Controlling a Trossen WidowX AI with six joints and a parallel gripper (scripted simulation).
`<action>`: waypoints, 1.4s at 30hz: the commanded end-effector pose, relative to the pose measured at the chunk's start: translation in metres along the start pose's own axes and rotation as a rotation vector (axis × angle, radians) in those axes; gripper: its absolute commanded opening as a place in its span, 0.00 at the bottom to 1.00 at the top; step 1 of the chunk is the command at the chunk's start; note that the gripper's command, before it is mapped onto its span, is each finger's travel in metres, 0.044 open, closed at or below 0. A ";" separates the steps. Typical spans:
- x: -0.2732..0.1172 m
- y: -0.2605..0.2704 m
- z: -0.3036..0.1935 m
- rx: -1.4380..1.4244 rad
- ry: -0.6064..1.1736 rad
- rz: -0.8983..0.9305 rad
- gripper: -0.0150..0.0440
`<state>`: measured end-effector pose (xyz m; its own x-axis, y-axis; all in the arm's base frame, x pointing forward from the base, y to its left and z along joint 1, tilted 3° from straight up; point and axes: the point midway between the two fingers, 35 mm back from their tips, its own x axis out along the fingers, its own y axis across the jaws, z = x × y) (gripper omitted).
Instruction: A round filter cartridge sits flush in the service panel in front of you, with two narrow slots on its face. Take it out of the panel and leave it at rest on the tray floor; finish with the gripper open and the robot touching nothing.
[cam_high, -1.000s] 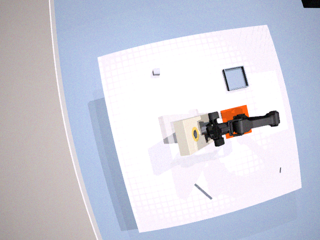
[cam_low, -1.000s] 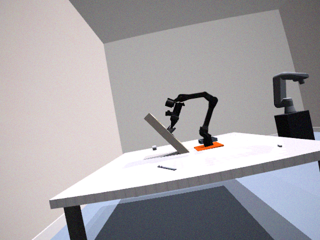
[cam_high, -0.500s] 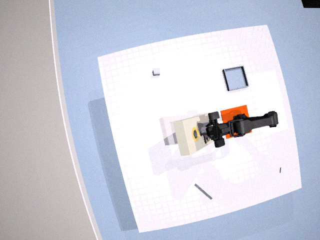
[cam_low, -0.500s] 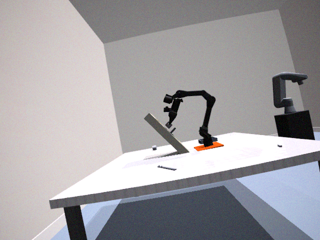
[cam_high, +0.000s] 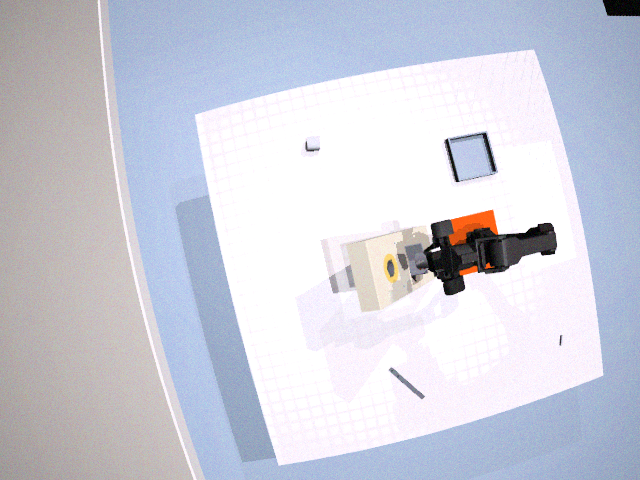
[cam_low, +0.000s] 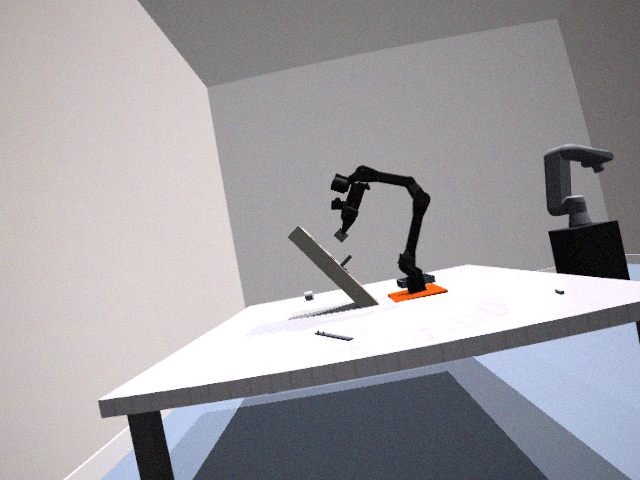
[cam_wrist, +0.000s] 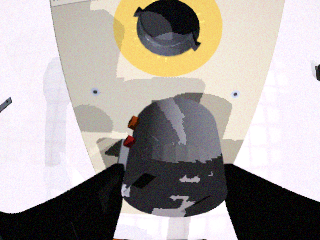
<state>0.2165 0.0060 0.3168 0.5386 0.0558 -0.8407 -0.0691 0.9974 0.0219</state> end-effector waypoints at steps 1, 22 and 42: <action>-0.014 0.000 0.000 -0.003 -0.006 0.002 0.25; -0.002 -0.054 0.003 -0.009 0.010 -0.002 0.25; -0.002 -0.113 -0.012 0.182 0.015 -0.113 0.25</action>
<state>0.2171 -0.0921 0.3110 0.5254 -0.0089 -0.8508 0.0540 0.9983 0.0230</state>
